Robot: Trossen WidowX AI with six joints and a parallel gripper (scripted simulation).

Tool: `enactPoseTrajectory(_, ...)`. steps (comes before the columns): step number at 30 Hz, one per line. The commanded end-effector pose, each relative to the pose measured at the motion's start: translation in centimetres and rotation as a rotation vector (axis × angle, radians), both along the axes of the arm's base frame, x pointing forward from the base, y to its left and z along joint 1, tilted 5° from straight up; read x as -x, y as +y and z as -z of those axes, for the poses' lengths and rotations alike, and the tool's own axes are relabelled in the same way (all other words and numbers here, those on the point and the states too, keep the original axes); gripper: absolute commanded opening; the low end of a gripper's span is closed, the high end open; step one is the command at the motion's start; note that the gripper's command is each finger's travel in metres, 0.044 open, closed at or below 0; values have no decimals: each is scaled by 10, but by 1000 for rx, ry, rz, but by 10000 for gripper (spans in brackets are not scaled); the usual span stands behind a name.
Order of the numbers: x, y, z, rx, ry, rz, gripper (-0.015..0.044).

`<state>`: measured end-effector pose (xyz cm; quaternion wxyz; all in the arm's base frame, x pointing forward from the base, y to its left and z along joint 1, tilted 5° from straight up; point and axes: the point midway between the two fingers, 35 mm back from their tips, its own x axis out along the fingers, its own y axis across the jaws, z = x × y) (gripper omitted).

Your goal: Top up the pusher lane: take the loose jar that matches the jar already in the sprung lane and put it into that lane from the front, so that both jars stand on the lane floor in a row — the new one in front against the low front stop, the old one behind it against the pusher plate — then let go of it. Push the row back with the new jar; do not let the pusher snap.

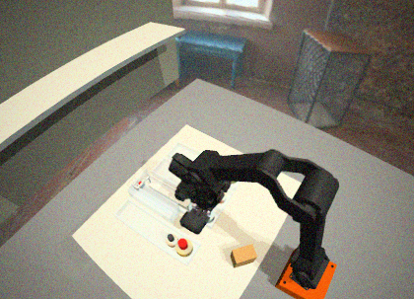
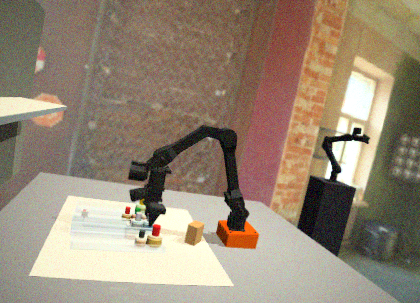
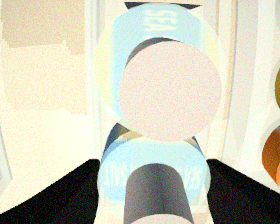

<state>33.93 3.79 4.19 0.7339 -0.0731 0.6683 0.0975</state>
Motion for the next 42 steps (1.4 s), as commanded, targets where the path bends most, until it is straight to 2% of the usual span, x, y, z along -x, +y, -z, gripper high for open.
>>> enactPoseTrajectory(1,-1,0,0,-4,-7,1,0)
enactPoseTrajectory(34,5,-1,1,-4,-7,1,0)
enactPoseTrajectory(42,4,-1,1,-4,-7,1,210)
